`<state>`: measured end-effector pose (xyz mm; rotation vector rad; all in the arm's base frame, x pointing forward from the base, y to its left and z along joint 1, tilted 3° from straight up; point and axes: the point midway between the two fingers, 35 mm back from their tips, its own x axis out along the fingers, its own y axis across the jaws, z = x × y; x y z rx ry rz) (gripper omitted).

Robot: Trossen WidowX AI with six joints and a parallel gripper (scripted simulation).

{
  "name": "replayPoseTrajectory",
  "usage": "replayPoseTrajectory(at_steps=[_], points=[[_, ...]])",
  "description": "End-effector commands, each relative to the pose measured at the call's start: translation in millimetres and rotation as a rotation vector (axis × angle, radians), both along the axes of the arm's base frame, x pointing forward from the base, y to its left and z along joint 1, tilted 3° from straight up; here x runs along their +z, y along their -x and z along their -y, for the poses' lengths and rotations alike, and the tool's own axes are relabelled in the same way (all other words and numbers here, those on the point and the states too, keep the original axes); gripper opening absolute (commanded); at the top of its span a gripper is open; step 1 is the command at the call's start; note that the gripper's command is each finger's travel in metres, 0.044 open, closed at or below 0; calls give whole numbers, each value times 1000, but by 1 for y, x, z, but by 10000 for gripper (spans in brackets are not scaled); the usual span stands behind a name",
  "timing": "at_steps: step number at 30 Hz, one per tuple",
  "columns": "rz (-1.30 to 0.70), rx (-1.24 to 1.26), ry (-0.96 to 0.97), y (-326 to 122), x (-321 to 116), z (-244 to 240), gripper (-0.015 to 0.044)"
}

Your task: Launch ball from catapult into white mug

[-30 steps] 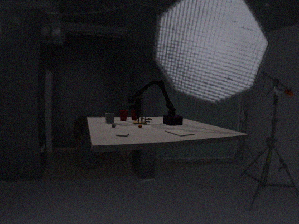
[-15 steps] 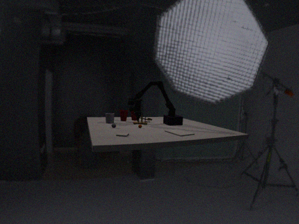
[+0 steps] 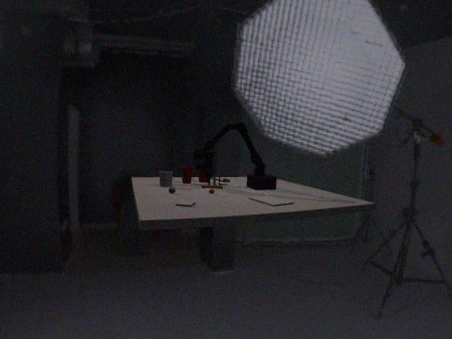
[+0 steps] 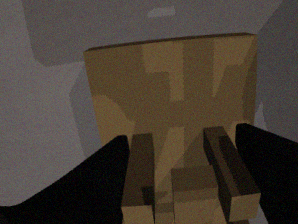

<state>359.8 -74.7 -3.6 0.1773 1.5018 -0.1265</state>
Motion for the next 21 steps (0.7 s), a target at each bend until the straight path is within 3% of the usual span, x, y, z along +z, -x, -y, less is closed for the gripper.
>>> replayPoseTrajectory(at_steps=[1, 6, 10, 21], points=[[1, 0, 0, 0, 1, 0, 125], [1, 0, 0, 0, 1, 0, 92], [1, 0, -1, 2, 39, 1, 0], [-1, 1, -3, 2, 44, 0, 0]])
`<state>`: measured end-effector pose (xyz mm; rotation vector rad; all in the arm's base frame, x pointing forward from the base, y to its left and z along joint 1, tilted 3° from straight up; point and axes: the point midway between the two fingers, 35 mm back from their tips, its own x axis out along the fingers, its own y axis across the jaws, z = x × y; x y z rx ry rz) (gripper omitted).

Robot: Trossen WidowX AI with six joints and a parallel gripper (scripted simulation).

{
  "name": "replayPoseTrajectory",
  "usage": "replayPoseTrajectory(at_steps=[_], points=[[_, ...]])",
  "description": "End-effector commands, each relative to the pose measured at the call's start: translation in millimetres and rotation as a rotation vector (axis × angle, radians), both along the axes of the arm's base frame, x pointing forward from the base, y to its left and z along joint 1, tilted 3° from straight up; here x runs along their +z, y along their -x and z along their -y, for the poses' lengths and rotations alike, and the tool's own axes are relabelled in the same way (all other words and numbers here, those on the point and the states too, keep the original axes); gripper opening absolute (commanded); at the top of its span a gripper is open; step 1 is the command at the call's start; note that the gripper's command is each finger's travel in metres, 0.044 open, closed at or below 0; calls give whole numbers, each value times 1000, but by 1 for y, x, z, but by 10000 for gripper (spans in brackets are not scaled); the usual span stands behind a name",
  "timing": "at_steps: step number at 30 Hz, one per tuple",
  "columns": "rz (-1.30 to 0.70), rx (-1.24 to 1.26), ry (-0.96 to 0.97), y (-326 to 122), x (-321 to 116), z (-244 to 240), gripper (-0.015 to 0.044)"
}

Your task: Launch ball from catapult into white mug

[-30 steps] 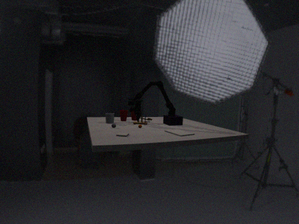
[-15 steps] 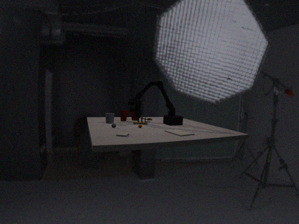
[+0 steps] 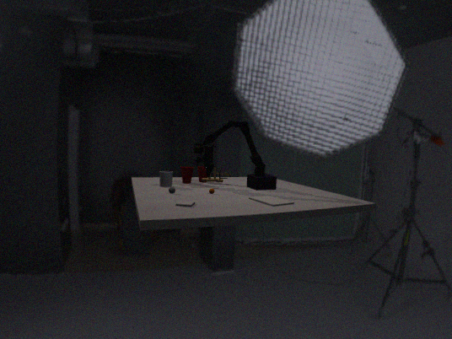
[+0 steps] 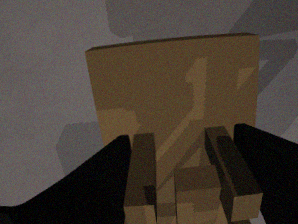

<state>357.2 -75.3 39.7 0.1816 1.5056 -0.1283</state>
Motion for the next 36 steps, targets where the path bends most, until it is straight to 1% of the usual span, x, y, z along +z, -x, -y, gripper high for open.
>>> replayPoseTrajectory(at_steps=[1, 28, 34, 36], points=[[3, 5, -1, -1, -1, 0, 0], [2, 6, -3, -3, -45, -3, 0], [0, 7, 0, -4, -40, -2, 0], [0, 7, 0, -4, -40, -2, 53]])
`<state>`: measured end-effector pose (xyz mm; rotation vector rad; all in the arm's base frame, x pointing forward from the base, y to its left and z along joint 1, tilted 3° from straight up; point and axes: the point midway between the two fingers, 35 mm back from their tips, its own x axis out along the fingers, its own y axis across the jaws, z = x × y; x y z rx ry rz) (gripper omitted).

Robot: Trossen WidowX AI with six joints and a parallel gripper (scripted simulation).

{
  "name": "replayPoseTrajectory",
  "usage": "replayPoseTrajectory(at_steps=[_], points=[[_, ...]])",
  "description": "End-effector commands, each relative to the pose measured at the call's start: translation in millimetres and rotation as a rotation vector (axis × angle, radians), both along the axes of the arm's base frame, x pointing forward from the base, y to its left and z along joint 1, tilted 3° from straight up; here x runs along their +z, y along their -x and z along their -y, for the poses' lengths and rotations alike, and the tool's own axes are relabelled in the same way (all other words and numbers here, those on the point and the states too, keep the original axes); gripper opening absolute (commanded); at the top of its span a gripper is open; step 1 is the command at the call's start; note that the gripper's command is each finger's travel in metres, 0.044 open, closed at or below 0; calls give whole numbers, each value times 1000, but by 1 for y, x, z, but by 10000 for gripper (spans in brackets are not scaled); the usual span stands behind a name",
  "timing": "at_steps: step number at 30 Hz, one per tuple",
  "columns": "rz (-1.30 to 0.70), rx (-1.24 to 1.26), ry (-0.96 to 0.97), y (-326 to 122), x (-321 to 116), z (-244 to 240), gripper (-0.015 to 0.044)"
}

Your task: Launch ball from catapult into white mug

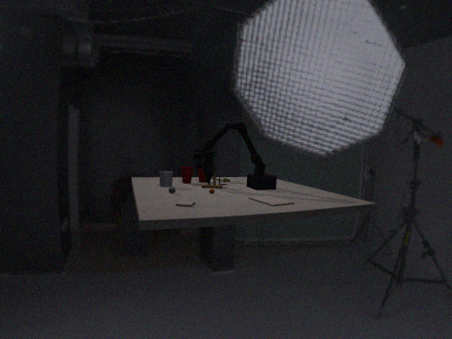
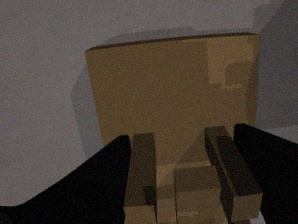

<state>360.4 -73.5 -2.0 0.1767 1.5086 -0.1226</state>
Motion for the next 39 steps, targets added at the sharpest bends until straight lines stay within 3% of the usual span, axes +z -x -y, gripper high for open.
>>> replayPoseTrajectory(at_steps=[1, 12, 15, 19, 21, 24, 33, 39], points=[[2, 0, 0, 0, 1, 0, 79], [2, 0, 0, 0, 1, 0, 368], [2, 0, 1, -2, 25, 2, 440], [2, 0, 0, 4, 90, 3, 440], [2, 0, 0, 6, 101, 3, 440], [10, -7, 2, 1, 83, 3, 440], [4, -5, -2, 8, 93, 3, 440], [4, -5, -2, 5, 49, 1, 440]])
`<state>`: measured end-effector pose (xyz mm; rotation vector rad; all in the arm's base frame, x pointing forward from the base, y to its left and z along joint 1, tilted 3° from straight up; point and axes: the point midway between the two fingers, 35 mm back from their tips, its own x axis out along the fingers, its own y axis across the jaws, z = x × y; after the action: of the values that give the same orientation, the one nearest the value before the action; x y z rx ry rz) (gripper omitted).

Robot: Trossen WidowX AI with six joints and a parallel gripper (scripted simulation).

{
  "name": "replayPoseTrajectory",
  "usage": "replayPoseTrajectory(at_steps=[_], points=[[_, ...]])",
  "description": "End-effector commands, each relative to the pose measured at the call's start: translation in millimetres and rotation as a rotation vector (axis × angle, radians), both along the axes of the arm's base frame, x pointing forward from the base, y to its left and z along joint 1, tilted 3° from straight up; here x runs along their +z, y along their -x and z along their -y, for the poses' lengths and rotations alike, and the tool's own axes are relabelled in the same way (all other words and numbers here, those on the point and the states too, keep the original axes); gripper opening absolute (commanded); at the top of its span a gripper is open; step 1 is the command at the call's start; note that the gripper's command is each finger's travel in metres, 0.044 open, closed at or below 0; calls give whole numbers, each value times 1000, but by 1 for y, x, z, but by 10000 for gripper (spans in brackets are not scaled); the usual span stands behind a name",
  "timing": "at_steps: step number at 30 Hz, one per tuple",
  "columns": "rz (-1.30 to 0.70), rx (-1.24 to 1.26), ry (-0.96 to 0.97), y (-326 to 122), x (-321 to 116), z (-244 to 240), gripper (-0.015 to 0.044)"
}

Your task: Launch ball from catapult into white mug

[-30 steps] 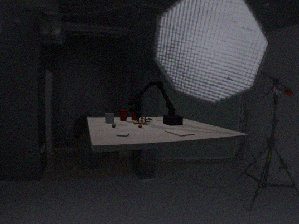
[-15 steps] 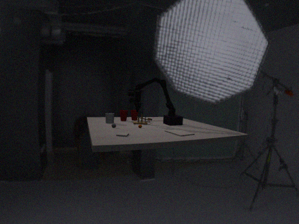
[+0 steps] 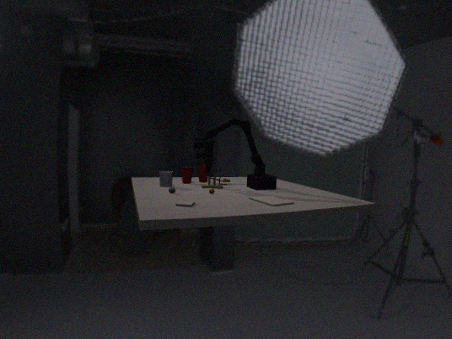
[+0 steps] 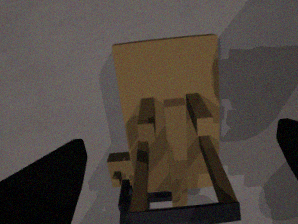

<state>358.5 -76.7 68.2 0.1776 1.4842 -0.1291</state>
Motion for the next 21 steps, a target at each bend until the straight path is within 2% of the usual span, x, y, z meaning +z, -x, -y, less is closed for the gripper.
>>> replayPoseTrajectory(at_steps=[1, 21], points=[[-20, 1, -8, 3, -21, -2, 440], [-20, 1, -8, 1, -48, -3, 440]])
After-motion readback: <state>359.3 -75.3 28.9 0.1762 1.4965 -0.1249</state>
